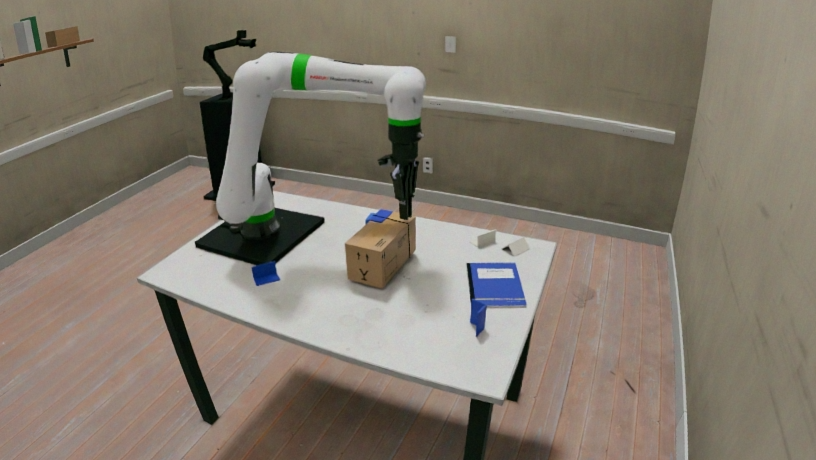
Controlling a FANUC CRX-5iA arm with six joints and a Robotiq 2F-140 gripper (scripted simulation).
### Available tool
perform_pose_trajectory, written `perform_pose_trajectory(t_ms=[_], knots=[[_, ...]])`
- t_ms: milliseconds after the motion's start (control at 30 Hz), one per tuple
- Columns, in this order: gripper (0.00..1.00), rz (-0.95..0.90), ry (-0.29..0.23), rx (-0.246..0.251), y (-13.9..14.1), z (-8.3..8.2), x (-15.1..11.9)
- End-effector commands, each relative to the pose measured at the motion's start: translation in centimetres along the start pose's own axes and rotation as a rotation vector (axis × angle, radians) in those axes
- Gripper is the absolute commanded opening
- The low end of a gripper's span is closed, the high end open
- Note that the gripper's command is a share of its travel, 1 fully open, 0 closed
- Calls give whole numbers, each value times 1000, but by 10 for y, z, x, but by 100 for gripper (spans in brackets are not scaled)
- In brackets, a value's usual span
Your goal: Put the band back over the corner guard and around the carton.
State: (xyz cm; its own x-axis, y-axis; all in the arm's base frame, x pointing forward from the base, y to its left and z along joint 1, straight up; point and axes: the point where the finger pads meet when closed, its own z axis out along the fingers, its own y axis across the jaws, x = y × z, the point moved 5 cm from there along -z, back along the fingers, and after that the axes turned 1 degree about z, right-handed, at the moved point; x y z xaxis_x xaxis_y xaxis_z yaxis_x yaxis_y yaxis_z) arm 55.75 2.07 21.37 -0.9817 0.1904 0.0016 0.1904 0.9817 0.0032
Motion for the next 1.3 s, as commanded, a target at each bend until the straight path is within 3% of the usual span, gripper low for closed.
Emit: perform_pose_trajectory(t_ms=[0,533,1267], knots=[[18,0,-2,0,0,-5,0],[18,0,-2,0,0,-40,0],[18,0,-2,0,0,-63,0]])
